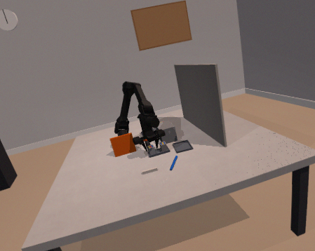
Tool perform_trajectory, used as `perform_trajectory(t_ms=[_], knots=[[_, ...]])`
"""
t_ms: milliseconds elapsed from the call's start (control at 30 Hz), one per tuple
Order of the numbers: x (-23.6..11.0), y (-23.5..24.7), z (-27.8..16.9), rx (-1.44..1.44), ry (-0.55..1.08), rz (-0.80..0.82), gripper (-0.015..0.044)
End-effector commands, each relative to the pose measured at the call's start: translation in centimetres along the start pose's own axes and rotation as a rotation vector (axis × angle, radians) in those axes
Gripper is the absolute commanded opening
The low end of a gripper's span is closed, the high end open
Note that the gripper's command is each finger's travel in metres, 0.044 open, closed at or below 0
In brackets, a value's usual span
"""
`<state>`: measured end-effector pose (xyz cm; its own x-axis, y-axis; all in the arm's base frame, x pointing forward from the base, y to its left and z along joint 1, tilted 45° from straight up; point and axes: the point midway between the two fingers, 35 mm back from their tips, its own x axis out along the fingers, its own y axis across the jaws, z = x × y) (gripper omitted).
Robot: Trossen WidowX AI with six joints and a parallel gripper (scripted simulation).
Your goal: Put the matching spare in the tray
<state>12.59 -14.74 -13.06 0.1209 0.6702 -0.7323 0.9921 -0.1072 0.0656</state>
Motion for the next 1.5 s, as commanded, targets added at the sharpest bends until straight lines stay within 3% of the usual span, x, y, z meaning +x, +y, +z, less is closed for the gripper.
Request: perform_trajectory(t_ms=[0,1467], knots=[[1.04,-0.26,-0.4,0.009,0.02,-0.002,0.03],[1.42,-0.31,-0.46,0.009,0.02,-0.002,0.03]])
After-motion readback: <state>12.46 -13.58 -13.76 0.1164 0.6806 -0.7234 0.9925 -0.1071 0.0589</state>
